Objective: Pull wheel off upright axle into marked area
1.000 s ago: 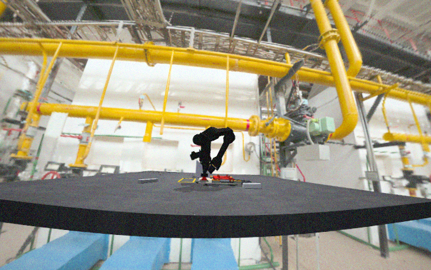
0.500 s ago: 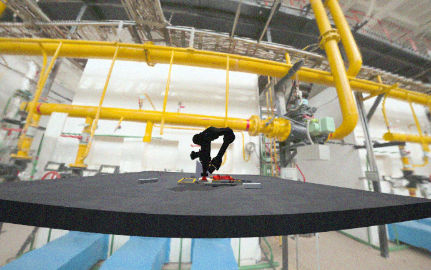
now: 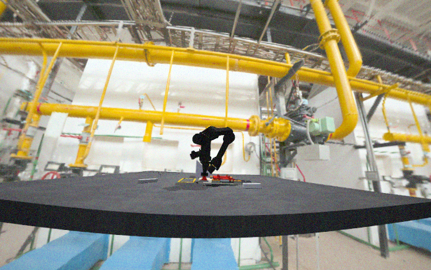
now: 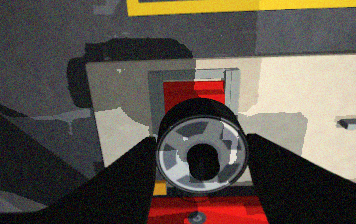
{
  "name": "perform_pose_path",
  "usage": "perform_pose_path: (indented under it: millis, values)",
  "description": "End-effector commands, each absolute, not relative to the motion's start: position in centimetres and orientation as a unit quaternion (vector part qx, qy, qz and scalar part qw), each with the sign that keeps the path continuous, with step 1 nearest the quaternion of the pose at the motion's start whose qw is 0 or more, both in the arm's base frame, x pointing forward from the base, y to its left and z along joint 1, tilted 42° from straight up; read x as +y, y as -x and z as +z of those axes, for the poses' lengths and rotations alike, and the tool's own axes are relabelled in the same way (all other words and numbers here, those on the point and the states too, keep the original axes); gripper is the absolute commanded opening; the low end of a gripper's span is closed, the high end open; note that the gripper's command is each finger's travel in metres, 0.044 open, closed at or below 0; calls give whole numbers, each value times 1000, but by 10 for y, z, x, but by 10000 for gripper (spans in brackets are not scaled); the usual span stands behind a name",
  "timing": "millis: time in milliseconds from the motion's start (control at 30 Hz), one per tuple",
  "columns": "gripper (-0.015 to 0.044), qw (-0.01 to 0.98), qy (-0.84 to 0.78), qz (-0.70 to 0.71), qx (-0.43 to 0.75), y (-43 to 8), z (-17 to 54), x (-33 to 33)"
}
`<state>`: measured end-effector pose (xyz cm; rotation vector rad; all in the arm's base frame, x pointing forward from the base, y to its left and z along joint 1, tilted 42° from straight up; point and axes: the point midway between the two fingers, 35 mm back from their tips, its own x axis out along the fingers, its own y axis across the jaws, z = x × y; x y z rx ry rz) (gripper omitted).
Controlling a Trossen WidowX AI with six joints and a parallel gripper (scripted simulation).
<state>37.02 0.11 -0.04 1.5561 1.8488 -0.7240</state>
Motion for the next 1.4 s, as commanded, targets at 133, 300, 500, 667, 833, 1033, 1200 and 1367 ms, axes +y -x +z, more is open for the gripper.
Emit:
perform_pose_path:
  millis: [133,300,500,667,833,1033,1200,1367]
  values:
    - [0,307,-588,-273,697,-372,3,-2]
    - [0,307,-588,-273,697,-372,4,-4]
    - [0,307,-589,-273,697,-372,5,-5]
    - [0,307,-589,-273,697,-372,7,-6]
    - [0,307,-589,-273,696,-373,8,-7]
    - [0,307,-589,-273,696,-373,9,-8]
    - [0,306,-589,-273,696,-373,10,-9]
    - [0,306,-589,-273,696,-373,12,-11]
